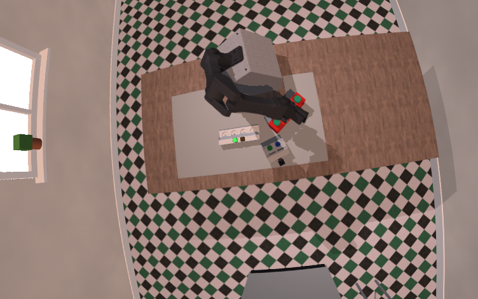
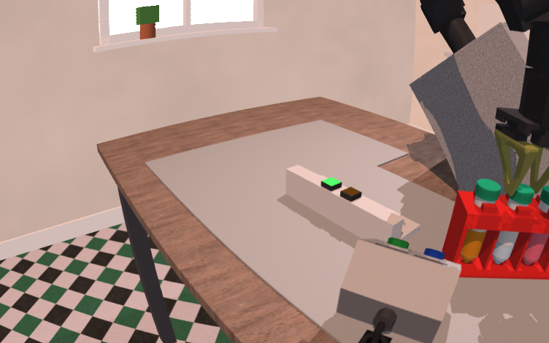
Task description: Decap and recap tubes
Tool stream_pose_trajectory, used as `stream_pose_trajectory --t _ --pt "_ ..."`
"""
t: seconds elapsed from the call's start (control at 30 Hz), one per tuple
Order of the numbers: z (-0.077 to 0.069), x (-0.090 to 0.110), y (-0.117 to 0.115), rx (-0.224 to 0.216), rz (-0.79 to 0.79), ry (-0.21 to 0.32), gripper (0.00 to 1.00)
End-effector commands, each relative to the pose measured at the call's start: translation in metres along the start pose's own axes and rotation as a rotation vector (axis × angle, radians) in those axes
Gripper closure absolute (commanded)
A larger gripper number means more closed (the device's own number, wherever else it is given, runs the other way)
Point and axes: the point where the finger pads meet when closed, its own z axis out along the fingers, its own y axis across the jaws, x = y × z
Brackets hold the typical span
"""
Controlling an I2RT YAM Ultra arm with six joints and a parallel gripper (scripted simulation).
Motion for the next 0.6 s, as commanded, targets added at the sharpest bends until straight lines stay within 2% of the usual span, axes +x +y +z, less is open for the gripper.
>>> stream_pose_trajectory --t 0.0,0.47,0.5,0.57 --pt "-0.0026 -0.0037 -0.0013 0.006 0.002 -0.014 0.51" --pt "0.0018 -0.0038 -0.0014 0.006 0.002 -0.014 0.51" --pt "0.0018 -0.0038 -0.0014 0.006 0.002 -0.014 1.0" --pt "0.0019 -0.0038 -0.0014 0.006 0.002 -0.014 1.0"
